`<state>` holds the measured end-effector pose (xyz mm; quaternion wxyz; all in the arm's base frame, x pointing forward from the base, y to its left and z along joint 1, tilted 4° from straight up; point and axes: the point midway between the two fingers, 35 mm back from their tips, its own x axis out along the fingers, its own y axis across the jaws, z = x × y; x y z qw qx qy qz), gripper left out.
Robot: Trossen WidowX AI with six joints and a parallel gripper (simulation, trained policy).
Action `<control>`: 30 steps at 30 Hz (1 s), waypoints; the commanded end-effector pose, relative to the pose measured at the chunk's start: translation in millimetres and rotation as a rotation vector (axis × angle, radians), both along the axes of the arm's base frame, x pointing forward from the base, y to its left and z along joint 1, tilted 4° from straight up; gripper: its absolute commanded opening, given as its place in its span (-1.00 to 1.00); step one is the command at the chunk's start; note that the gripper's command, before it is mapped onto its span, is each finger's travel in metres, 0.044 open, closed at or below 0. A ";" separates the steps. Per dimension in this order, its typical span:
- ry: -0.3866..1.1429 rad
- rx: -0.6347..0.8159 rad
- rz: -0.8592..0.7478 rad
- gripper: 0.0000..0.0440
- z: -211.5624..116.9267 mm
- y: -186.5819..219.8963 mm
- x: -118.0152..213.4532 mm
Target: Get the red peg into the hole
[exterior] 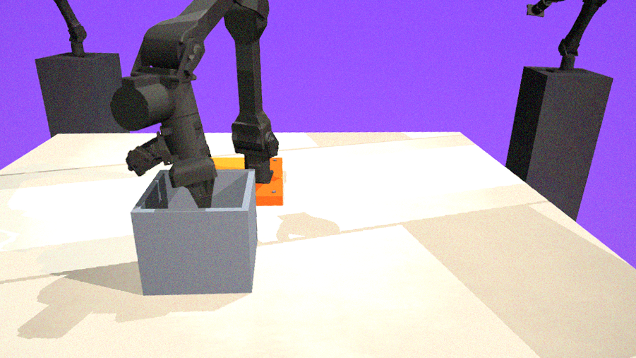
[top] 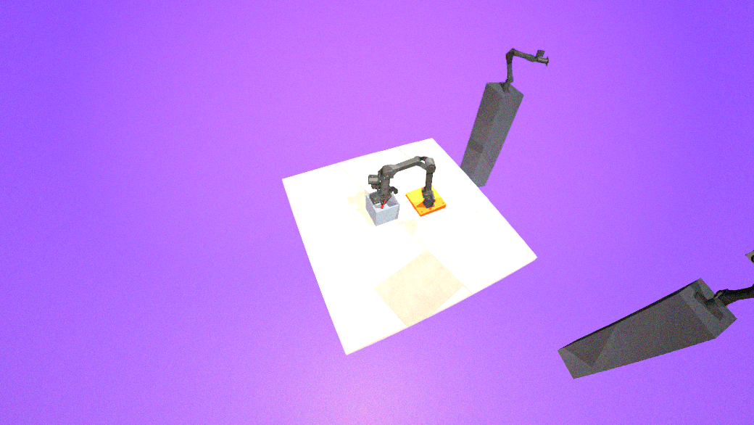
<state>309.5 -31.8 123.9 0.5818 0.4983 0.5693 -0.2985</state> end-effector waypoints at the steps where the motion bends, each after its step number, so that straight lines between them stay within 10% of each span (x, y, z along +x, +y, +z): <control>1: 0.017 0.005 0.027 -1.00 -15.4 1.8 1.0; 30: 0.108 0.007 0.135 -0.33 -52.0 0.3 -6.1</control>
